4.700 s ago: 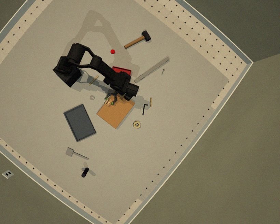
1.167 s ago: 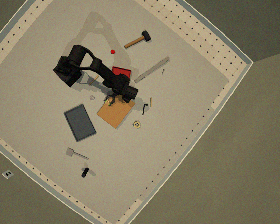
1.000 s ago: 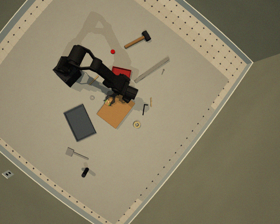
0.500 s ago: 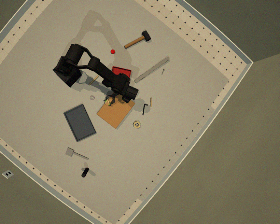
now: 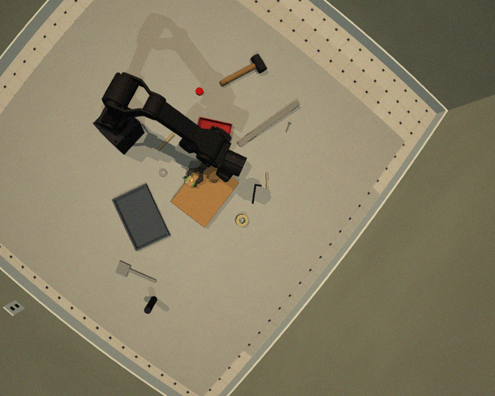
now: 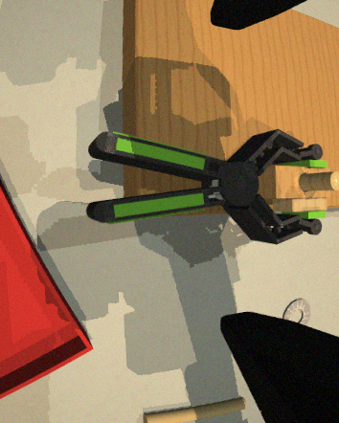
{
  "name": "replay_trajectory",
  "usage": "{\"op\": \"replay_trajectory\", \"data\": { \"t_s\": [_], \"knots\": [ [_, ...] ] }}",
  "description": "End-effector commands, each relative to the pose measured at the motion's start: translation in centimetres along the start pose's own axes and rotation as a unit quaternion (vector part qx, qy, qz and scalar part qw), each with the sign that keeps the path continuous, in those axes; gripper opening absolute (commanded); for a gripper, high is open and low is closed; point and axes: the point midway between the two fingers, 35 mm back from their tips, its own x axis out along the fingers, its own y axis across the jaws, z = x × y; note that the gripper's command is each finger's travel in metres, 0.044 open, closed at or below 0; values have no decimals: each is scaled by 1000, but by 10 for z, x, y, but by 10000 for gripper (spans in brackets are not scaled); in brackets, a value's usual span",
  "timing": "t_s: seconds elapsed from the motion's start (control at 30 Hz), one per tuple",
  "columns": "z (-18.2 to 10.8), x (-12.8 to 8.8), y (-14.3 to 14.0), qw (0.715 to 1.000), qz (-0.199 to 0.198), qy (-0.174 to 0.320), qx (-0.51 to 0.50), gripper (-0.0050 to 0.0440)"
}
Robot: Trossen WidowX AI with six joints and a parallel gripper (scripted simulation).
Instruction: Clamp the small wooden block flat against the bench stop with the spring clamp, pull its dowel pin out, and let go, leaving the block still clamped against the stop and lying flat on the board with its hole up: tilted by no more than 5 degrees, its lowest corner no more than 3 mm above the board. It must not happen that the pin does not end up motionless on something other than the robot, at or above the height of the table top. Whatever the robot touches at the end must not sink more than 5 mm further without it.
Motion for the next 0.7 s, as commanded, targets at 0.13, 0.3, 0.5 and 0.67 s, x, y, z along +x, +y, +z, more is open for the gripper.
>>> {"op": "replay_trajectory", "data": {
  "t_s": [0.13, 0.3, 0.5, 0.67],
  "knots": [
    [0, -29, 0, 1000, -8, -3, -1, 440],
    [-1, -34, 0, 1000, -9, -3, -1, 440],
    [-2, -28, 3, 1000, -1, 0, 5, 440],
    [-4, -27, 3, 999, -1, -1, 43, 440]
  ]
}}
